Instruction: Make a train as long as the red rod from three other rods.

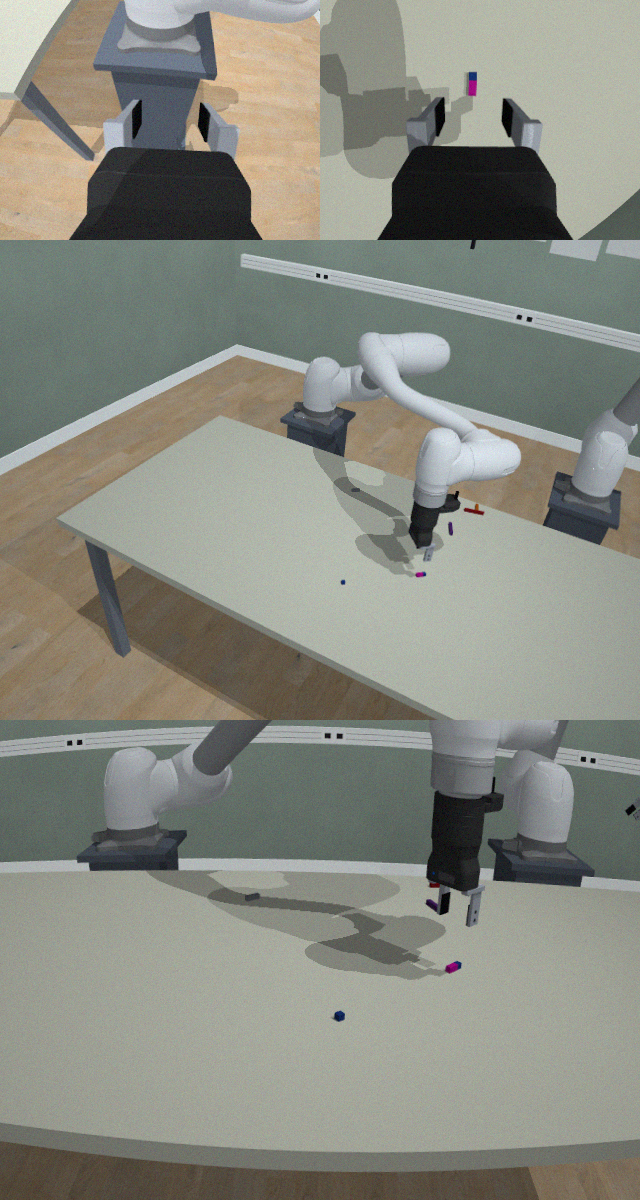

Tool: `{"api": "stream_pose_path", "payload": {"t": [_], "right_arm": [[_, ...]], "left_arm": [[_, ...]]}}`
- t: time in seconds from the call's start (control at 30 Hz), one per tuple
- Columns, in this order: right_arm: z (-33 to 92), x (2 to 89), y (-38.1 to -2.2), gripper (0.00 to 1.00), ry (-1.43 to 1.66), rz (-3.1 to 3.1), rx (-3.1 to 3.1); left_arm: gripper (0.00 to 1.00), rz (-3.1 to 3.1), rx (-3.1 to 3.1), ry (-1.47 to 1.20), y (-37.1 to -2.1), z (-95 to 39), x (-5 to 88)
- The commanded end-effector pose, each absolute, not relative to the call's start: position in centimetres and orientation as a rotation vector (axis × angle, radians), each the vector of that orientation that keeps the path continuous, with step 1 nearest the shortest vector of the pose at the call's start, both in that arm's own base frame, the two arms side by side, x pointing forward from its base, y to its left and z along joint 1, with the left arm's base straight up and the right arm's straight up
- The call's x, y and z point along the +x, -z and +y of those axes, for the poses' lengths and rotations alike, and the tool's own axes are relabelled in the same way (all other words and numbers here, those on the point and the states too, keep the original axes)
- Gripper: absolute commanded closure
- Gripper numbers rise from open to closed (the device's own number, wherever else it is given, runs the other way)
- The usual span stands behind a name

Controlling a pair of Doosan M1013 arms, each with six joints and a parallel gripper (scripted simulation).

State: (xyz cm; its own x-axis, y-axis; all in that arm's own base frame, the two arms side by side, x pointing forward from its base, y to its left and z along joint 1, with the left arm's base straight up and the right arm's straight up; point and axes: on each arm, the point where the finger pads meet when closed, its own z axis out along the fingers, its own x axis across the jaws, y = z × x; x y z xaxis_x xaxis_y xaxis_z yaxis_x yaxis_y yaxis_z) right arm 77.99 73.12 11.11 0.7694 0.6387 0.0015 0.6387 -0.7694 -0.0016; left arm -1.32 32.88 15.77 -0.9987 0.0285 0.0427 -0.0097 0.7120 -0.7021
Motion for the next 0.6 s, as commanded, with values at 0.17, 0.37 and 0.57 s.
{"api": "stream_pose_path", "payload": {"t": [0.17,0.37,0.57], "right_arm": [[73.2,77.8,-11.3,0.0,0.0,-1.065,-2.958],[73.4,77.4,-11.3,0.0,0.001,-1.046,-2.965],[74.6,76.1,-11.3,0.0,0.009,-0.934,-3.0]], "left_arm": [[0.0,-2.863,-0.012,-1.184,-15.9,32.5,-1.3],[0.0,-2.863,-0.012,-1.184,-15.9,32.5,-1.3],[0.0,-2.863,-0.012,-1.184,-15.9,32.5,-1.3]]}}
